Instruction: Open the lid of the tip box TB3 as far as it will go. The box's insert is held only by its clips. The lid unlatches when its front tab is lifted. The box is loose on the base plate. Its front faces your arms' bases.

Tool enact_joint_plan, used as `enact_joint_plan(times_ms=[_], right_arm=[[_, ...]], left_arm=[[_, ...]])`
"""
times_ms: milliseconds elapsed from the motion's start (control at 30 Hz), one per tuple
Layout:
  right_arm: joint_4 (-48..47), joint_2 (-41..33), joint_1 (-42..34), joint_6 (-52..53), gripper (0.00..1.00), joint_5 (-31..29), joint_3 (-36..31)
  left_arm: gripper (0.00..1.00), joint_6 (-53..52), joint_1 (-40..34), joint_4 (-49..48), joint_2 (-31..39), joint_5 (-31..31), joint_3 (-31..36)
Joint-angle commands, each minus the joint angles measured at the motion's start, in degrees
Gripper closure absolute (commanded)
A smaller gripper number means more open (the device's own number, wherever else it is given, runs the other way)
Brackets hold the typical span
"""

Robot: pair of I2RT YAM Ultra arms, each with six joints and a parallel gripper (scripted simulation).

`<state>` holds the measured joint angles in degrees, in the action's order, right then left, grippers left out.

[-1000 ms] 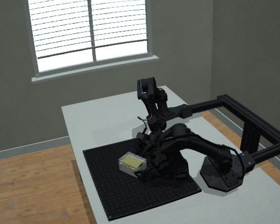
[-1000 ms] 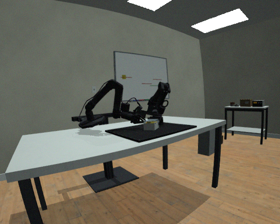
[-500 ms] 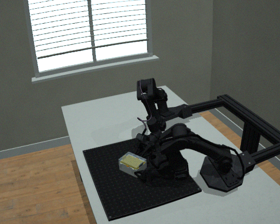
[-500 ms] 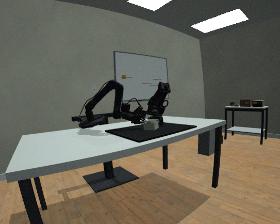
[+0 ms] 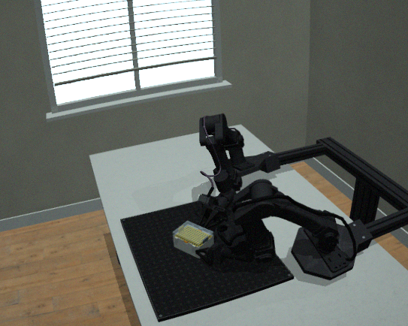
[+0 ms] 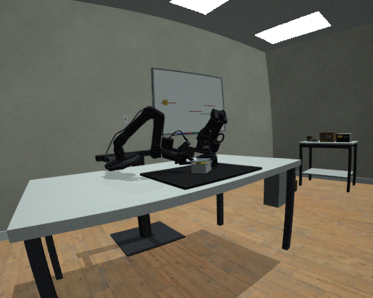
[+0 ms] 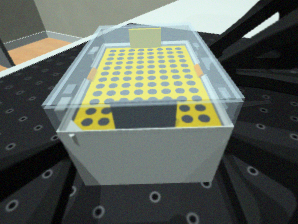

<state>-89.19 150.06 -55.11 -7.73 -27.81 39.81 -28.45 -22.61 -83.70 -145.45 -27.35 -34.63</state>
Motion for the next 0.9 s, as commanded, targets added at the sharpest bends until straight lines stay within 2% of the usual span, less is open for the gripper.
enact_joint_plan(times_ms=[0,167,500,633,867], right_arm=[[-0.8,-0.2,0.1,-0.3,0.80,-0.2,0.6],[-0.8,-0.3,0.1,-0.1,0.87,-0.2,0.5],[-0.8,-3.1,-0.7,-1.4,0.88,-0.1,0.4],[3.3,-5.7,-1.3,0.6,0.88,-1.5,-1.7],[2.9,-6.0,-1.3,0.7,0.88,-1.6,-1.7]], left_arm=[[0.16,-0.1,0.0,1.3,-0.3,-0.4,-0.7],[0.16,-0.1,0.0,1.3,-0.3,-0.4,-0.7],[0.16,-0.1,0.0,1.3,-0.3,-0.4,-0.7],[0.16,-0.1,0.0,1.3,-0.3,-0.4,-0.7],[0.16,-0.1,0.0,1.3,-0.3,-0.4,-0.7]])
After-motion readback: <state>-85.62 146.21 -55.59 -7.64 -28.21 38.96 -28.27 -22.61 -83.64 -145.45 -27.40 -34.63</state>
